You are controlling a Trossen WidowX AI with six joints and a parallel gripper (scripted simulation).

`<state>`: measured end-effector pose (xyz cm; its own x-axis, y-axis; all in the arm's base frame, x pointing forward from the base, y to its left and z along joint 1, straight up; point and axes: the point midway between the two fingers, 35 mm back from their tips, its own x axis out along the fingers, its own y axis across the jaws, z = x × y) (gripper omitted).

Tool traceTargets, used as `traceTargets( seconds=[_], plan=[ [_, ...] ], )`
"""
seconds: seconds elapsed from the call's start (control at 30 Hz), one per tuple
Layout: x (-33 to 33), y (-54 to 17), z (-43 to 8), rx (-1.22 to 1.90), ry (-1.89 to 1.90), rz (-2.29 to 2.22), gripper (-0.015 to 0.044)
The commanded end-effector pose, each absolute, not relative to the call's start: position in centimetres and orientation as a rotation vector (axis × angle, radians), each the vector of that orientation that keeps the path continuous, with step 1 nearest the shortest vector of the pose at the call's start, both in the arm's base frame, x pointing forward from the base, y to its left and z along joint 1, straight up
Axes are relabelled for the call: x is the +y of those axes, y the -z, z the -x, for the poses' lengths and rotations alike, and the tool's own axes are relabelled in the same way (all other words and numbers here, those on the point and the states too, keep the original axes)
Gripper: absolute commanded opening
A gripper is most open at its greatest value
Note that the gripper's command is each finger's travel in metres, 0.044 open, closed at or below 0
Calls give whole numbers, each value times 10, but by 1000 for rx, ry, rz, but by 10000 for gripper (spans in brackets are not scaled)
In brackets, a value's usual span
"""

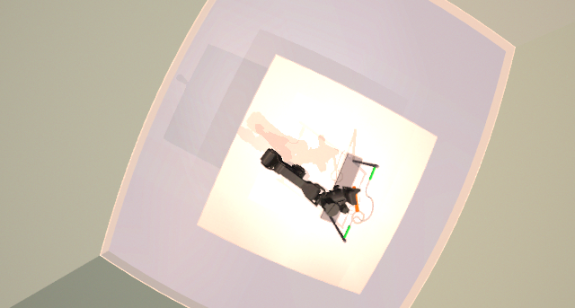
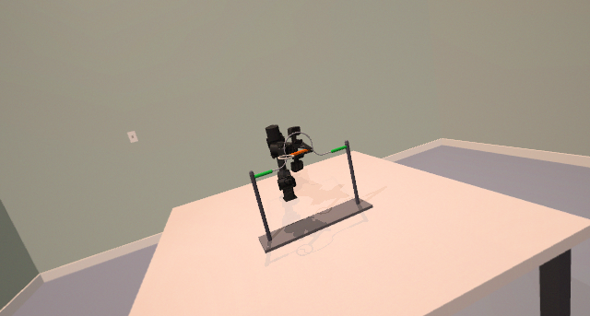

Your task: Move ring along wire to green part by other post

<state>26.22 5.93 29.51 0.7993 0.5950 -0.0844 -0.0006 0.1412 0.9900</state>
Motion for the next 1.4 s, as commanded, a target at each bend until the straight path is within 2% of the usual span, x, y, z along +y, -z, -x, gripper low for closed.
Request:
traceTargets(
  seconds=[0.0, 0.53, 1.37],
  plan=[
    [60, -307, -261, 527, -479, -1422, -150],
    [59, -322, -261, 539, -464, -1413, -150],
    [56, -310, -261, 585, -341, -1091, -150]
  ],
)
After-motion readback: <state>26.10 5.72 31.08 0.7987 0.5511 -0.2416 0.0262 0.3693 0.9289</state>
